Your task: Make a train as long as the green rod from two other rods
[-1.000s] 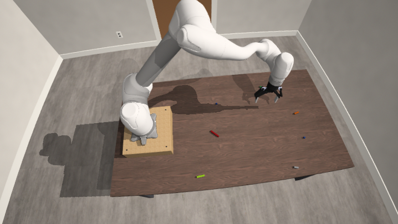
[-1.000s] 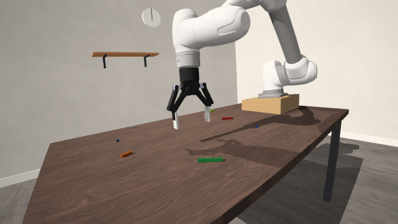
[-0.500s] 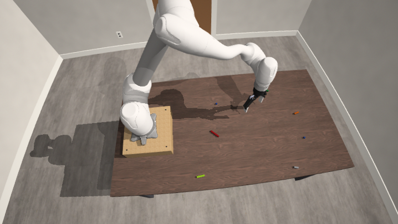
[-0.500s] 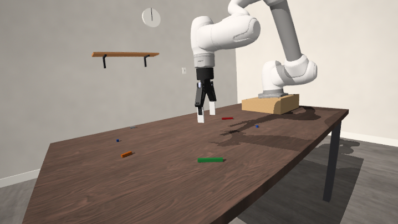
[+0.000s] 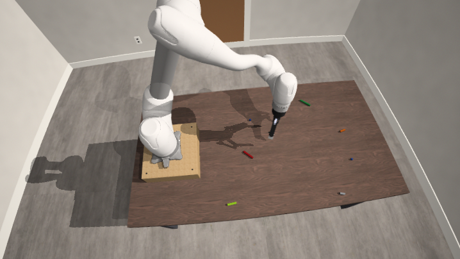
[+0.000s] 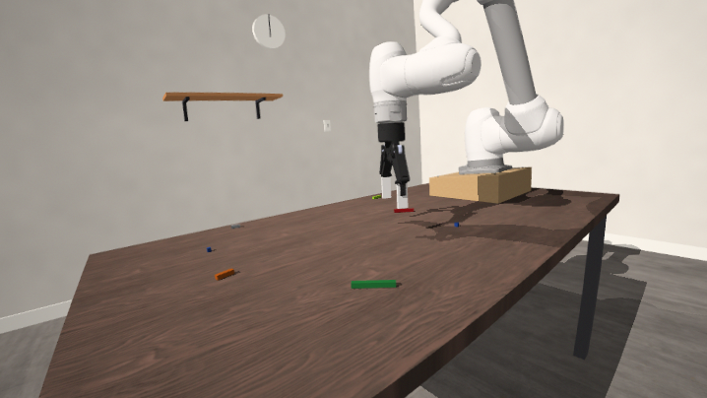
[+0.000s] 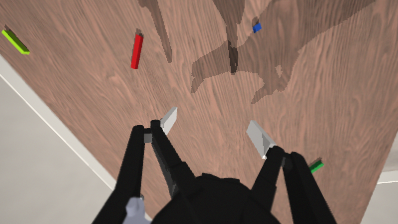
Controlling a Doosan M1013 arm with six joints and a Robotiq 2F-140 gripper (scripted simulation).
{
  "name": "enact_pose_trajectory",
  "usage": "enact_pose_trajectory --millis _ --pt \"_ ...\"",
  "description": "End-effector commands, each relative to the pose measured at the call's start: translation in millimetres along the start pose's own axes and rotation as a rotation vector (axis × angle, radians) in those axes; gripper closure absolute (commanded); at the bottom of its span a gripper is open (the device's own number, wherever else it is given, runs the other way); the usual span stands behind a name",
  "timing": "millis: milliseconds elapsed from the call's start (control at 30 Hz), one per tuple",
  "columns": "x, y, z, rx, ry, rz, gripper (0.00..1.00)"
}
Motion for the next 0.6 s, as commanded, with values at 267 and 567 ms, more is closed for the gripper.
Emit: enact_pose_trajectory --millis 267,567 --pt "-48 -8 -91 -0.002 0.458 0.017 0.00" --pt "-51 -9 -98 -0.002 0.491 0.017 0.00"
Point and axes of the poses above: the point where the finger pads meet when closed, its own y axis back along the fingers, its own x axis across the jaws, z = x × y, the point moved 10 cm from there along y, back along the fingers, and after that the axes turned 11 degrees about y, right-handed, at the moved point
